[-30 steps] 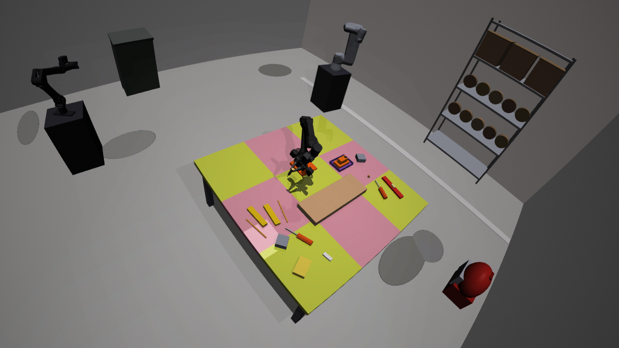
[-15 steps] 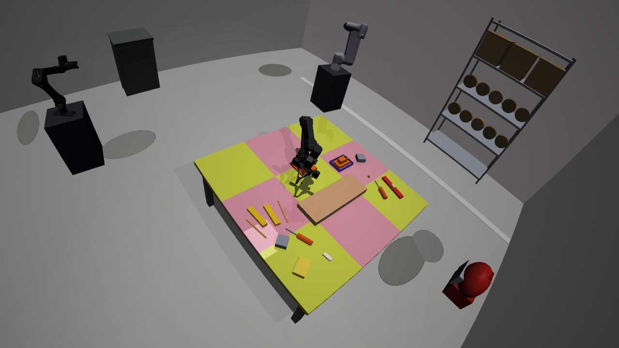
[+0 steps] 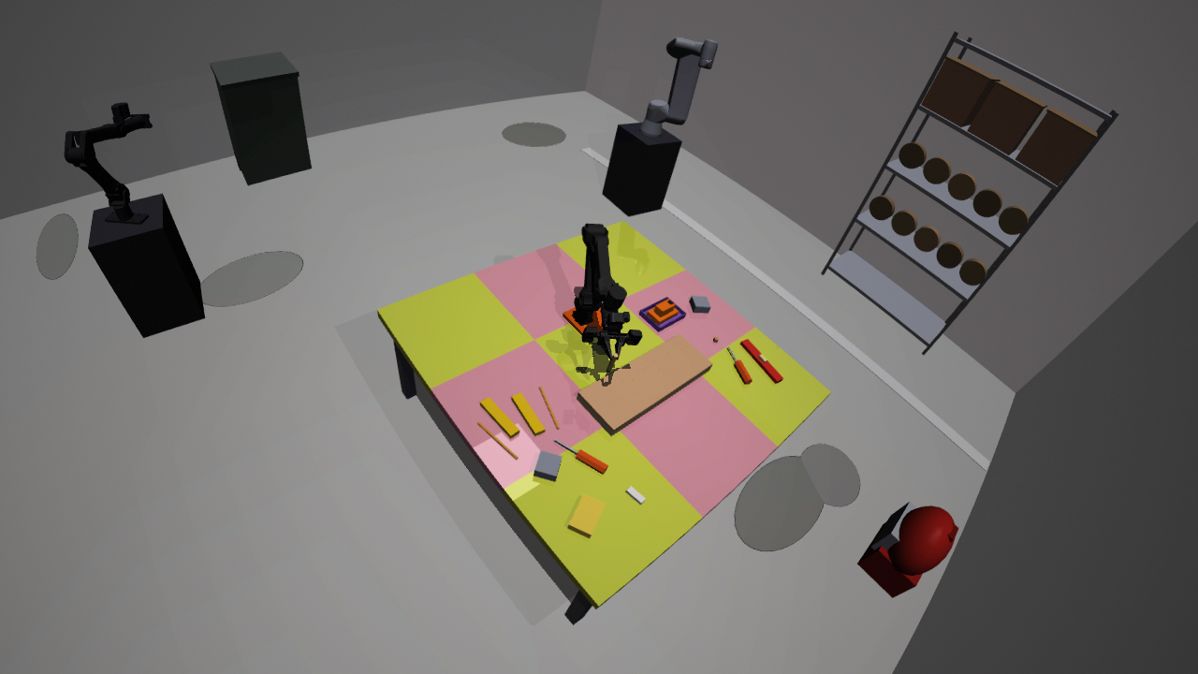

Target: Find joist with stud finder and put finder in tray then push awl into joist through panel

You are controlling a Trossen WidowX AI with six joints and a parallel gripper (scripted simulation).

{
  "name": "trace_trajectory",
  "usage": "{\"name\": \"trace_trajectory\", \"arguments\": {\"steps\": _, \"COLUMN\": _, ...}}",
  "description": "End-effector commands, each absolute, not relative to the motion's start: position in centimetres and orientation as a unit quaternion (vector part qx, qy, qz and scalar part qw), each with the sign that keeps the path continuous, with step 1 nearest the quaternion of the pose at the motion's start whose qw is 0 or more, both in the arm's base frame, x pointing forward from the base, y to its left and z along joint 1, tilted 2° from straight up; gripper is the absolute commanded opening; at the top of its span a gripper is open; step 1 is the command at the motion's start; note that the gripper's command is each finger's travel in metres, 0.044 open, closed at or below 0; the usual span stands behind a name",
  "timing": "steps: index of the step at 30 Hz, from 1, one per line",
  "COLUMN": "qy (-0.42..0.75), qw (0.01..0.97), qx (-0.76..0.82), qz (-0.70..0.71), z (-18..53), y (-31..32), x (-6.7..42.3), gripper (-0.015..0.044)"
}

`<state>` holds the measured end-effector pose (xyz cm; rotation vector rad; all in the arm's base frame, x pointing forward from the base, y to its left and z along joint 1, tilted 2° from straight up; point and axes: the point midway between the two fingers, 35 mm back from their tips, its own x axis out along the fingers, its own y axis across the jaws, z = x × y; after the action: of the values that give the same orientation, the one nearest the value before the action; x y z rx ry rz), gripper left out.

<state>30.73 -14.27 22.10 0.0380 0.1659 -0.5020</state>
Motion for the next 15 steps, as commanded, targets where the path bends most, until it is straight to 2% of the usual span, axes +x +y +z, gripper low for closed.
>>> {"name": "trace_trajectory", "arguments": {"steps": 1, "qy": 0.063, "qw": 0.983, "qx": 0.014, "qz": -0.171, "z": 22.1, "y": -12.0, "x": 32.1, "gripper": 0.0}}
{"name": "trace_trajectory", "arguments": {"steps": 12, "qy": 0.021, "qw": 0.999, "qx": 0.002, "qz": 0.031, "z": 21.6, "y": -5.6, "x": 33.5, "gripper": 0.0}}
{"name": "trace_trajectory", "arguments": {"steps": 15, "qy": 0.019, "qw": 0.999, "qx": 0.001, "qz": 0.044, "z": 21.5, "y": -5.2, "x": 33.5, "gripper": 0.0}}
